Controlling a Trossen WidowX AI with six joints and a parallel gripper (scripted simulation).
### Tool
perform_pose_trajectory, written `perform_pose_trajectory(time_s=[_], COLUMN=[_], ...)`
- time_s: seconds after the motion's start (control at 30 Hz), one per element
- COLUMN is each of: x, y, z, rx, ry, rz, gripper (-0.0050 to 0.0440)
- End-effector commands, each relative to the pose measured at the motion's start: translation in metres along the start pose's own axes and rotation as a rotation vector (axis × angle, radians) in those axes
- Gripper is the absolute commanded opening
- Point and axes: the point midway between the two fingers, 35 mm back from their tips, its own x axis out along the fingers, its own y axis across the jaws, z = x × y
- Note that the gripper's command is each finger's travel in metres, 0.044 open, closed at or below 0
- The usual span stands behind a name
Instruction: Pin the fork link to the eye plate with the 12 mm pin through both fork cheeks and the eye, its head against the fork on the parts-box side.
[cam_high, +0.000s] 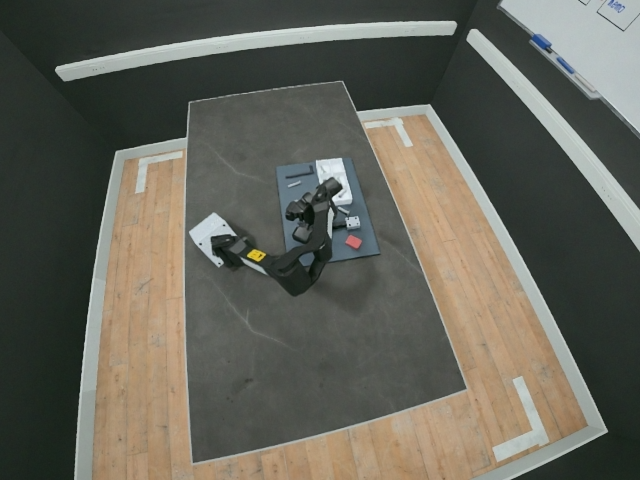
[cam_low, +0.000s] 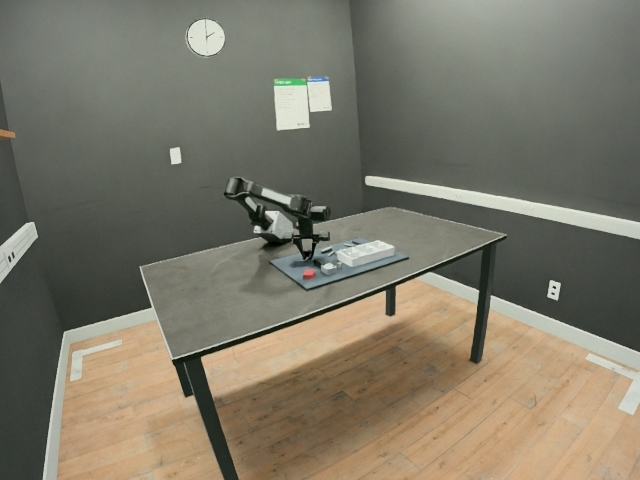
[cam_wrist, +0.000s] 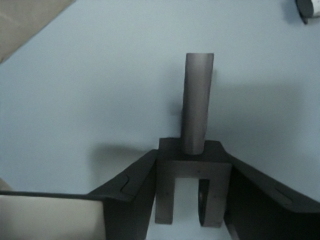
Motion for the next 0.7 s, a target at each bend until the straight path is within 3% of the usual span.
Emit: perform_pose_trajectory(time_s=[0.0, 0.67], x=[-0.01, -0.024], y=[-0.004, -0.004], z=[-0.008, -0.007], rx=[0.027, 0.027], ry=[0.015, 0.013], rz=[-0.027, -0.028], gripper=[-0.005, -0.005])
